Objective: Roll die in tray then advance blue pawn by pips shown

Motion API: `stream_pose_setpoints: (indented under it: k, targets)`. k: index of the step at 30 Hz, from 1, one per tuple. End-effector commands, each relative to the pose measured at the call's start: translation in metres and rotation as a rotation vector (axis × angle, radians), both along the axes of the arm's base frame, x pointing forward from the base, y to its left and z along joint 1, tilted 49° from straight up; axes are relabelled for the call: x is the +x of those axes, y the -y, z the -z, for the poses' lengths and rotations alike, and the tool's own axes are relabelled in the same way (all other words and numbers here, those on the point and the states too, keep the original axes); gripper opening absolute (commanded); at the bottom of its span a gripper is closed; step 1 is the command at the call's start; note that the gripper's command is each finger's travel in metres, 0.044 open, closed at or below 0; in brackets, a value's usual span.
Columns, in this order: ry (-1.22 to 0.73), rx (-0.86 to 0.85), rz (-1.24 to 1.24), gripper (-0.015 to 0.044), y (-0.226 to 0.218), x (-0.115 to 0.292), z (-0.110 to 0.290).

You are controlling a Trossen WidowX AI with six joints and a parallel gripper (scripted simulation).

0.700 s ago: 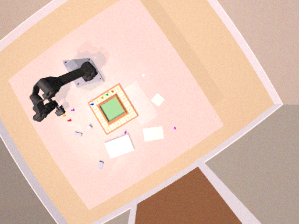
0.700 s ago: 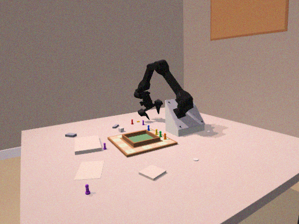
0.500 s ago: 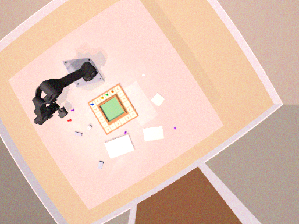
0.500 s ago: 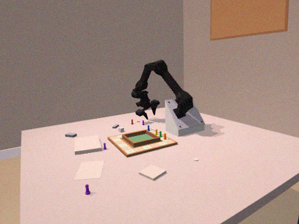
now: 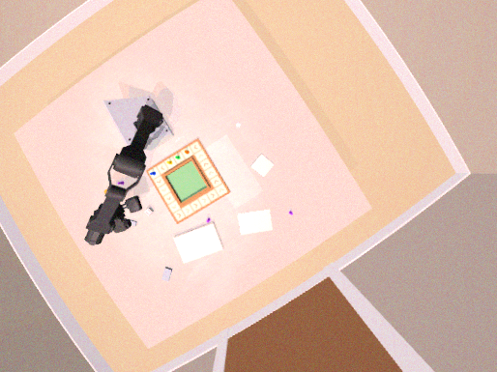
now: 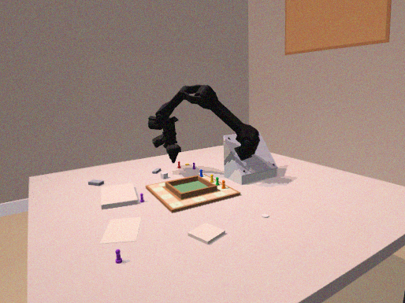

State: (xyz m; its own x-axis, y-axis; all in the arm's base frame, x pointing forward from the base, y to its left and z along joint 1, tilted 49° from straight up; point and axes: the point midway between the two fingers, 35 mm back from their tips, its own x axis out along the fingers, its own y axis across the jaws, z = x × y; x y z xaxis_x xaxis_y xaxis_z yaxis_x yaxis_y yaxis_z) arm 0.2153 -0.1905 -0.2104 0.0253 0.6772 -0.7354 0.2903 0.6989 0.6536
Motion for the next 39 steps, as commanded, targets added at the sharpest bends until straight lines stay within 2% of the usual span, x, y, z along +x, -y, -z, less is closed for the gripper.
stream_pose_setpoints:
  k: [1, 3, 9, 39]
  targets:
    - [0.323, 0.047, -0.222, 0.0275, -0.022, 0.06, -0.033]
    - [0.376, 0.054, -0.257, 0.0275, -0.026, 0.068, -0.038]
    - [0.377, 0.055, -0.257, 0.0275, -0.026, 0.068, -0.038]
    - [0.378, 0.057, -0.257, 0.0275, -0.064, 0.073, -0.003]
